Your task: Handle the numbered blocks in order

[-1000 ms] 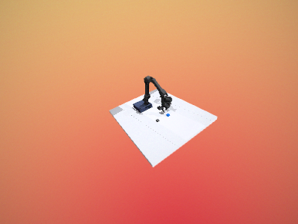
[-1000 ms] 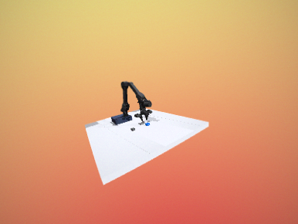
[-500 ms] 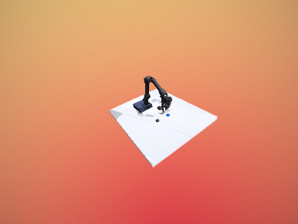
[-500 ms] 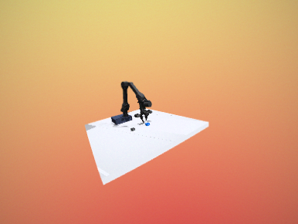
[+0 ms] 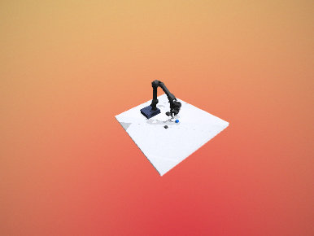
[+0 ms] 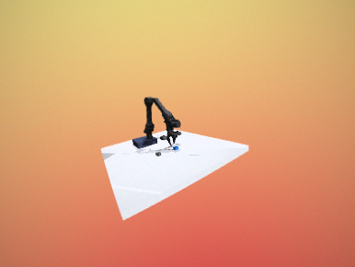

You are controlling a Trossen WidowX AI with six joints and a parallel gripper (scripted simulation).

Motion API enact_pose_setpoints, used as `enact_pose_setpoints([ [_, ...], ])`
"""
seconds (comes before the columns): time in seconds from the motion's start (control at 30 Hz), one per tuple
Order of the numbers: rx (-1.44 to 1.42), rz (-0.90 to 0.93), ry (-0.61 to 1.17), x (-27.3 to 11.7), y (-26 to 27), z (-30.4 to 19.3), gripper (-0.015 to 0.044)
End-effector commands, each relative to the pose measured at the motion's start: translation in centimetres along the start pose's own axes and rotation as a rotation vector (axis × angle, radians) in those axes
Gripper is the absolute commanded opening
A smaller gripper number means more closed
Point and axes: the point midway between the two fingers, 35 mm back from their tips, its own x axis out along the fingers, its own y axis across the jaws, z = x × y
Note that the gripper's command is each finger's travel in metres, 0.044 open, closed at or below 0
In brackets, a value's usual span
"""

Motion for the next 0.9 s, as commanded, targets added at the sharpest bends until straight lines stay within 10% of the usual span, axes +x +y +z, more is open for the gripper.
enact_pose_setpoints([
  [0.0,0.003,-0.002,0.002,0.1,0.0,0.0,0.0120],
  [0.43,0.003,-0.002,0.002,0.1,0.0,0.0,0.0400],
  [0.77,0.003,-0.002,0.002,-3.5,0.0,0.0,0.0400],
  [0.87,0.003,-0.002,0.001,-5.8,0.1,0.3,0.0321],
])
